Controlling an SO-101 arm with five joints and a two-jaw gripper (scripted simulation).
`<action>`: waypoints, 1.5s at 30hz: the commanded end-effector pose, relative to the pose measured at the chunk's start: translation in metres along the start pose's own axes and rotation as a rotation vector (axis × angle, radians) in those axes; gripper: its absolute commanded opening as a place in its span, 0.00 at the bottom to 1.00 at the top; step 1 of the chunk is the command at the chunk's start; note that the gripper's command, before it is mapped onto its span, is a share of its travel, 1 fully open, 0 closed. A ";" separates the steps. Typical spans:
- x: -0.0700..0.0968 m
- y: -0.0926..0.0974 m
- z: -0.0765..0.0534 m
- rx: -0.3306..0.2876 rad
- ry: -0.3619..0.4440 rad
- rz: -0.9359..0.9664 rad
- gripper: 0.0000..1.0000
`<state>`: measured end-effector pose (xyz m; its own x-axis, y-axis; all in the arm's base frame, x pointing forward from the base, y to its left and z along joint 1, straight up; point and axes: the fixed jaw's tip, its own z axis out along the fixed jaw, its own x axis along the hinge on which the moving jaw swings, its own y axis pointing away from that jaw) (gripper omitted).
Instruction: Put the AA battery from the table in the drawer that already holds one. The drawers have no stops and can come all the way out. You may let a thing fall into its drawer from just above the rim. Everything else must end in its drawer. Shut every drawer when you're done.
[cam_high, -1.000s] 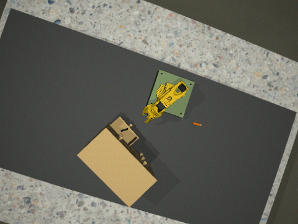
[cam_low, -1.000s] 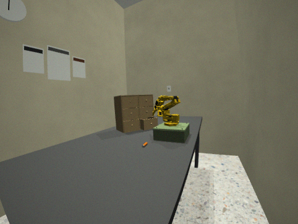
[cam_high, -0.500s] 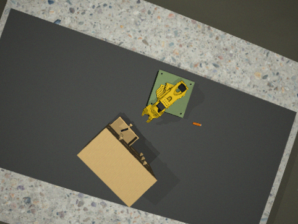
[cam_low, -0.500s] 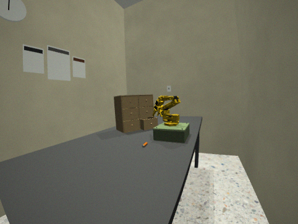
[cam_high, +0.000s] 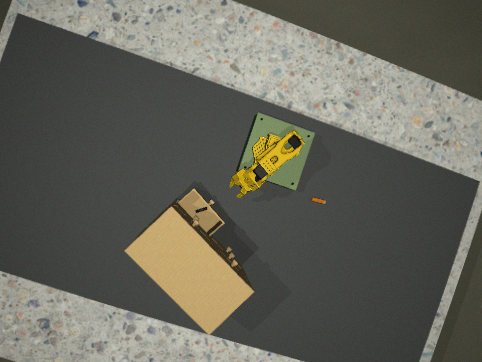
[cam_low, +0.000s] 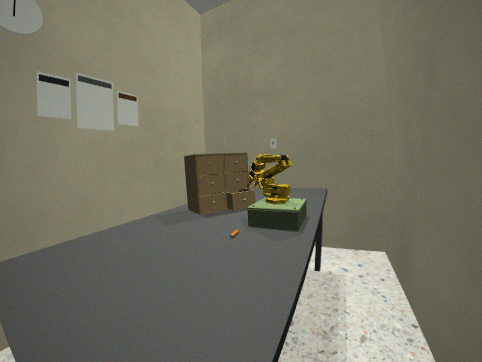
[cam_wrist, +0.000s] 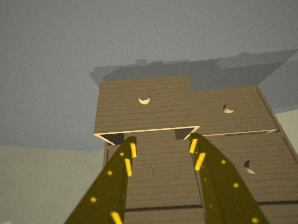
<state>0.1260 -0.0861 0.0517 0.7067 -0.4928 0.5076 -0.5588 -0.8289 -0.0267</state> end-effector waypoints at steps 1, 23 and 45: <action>-0.004 -0.001 0.001 0.005 -0.012 -0.015 0.21; -0.004 -0.001 0.001 0.005 -0.012 -0.015 0.21; 0.007 0.012 0.023 -0.042 0.230 -0.037 0.21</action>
<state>0.1324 -0.1023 0.0345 0.6291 -0.4002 0.6664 -0.5529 -0.8330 0.0217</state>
